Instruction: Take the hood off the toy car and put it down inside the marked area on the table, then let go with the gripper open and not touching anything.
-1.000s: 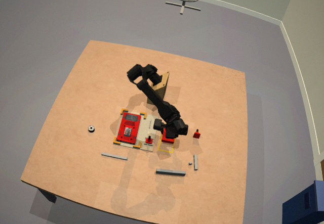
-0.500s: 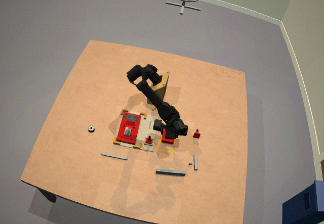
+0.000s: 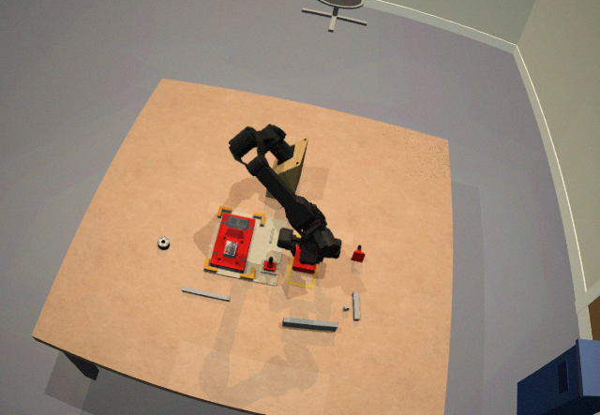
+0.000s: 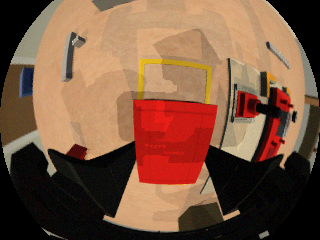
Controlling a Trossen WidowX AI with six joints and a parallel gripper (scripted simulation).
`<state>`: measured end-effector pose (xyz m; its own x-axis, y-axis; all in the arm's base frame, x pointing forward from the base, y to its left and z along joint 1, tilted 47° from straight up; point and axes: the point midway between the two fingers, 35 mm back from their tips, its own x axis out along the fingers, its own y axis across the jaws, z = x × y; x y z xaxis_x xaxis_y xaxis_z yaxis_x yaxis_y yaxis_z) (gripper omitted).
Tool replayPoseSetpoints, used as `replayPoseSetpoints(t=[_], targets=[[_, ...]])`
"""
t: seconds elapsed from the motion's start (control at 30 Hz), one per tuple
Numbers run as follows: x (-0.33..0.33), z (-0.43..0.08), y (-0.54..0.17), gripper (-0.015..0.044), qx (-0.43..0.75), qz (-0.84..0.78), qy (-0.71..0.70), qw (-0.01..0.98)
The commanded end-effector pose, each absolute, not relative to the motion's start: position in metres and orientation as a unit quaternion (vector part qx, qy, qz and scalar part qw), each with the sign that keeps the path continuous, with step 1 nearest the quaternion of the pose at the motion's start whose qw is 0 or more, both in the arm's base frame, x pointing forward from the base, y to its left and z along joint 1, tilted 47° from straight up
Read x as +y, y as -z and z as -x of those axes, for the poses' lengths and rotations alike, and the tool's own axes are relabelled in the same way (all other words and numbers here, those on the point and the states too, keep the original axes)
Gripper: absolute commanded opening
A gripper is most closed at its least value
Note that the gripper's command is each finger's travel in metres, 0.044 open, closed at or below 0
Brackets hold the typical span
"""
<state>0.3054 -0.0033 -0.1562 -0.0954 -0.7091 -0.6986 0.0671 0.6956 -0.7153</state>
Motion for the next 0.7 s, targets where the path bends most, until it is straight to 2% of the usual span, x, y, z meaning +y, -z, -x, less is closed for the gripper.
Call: replayPoseSetpoints(t=[0.0, 0.47, 0.67], targets=[[-0.0056, -0.3042, 0.1584, 0.0000, 0.673, 0.244, 0.308, 0.627], [-0.0098, -0.3035, 0.1622, 0.0000, 0.673, 0.244, 0.308, 0.627], [-0.0084, -0.3043, 0.1610, 0.0158, 0.673, 0.239, 0.309, 0.628]])
